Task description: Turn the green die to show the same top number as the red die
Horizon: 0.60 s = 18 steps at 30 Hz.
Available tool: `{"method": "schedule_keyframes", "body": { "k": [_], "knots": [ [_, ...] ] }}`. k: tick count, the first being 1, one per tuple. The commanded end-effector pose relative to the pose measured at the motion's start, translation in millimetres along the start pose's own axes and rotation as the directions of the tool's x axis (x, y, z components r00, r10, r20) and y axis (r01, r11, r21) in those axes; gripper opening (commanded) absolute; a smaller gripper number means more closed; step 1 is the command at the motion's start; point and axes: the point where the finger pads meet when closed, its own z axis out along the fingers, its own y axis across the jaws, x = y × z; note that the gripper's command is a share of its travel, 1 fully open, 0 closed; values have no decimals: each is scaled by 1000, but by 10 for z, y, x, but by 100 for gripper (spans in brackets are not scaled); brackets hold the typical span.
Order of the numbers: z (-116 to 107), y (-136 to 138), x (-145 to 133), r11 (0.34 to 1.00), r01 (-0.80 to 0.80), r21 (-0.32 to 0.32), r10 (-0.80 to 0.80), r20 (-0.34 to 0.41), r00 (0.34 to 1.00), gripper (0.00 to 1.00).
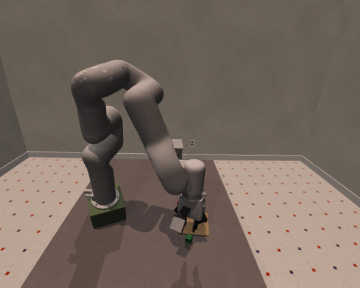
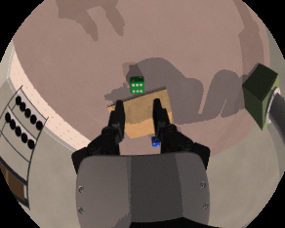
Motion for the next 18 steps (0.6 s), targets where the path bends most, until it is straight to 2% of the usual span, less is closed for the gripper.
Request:
{"method": "schedule_keyframes", "body": {
  "k": [1, 18],
  "knots": [
    [-4, -13, -2, 1000, 0, 3, 0, 1, 1000, 42],
    [138, -14, -3, 1000, 0, 4, 0, 0, 1000, 42]
  ]
}}
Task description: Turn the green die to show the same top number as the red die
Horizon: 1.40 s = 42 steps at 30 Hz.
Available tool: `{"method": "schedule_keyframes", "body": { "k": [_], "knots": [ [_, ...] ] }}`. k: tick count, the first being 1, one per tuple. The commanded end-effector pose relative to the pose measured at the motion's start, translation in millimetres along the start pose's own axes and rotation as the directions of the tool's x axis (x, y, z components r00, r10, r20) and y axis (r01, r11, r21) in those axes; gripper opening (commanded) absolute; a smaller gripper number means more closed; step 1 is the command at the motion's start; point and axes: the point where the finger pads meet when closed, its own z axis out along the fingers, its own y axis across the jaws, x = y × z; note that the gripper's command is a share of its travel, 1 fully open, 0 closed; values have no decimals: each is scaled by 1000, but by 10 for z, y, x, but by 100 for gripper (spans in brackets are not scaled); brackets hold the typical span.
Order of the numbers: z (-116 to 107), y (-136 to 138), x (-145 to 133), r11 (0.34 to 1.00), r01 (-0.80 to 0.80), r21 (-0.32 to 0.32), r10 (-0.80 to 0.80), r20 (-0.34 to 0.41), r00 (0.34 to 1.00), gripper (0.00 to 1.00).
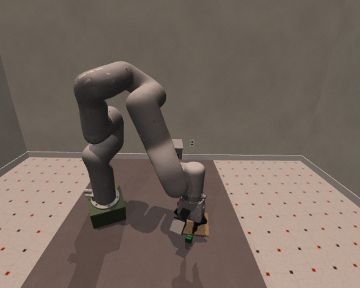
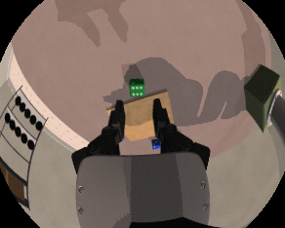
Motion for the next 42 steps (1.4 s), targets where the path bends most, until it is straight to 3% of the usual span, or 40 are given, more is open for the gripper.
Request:
{"method": "schedule_keyframes", "body": {
  "k": [1, 25, 42],
  "knots": [
    [55, -15, -2, 1000, 0, 4, 0, 0, 1000, 42],
    [365, -15, -5, 1000, 0, 4, 0, 0, 1000, 42],
    [418, -15, -6, 1000, 0, 4, 0, 0, 1000, 42]
  ]
}}
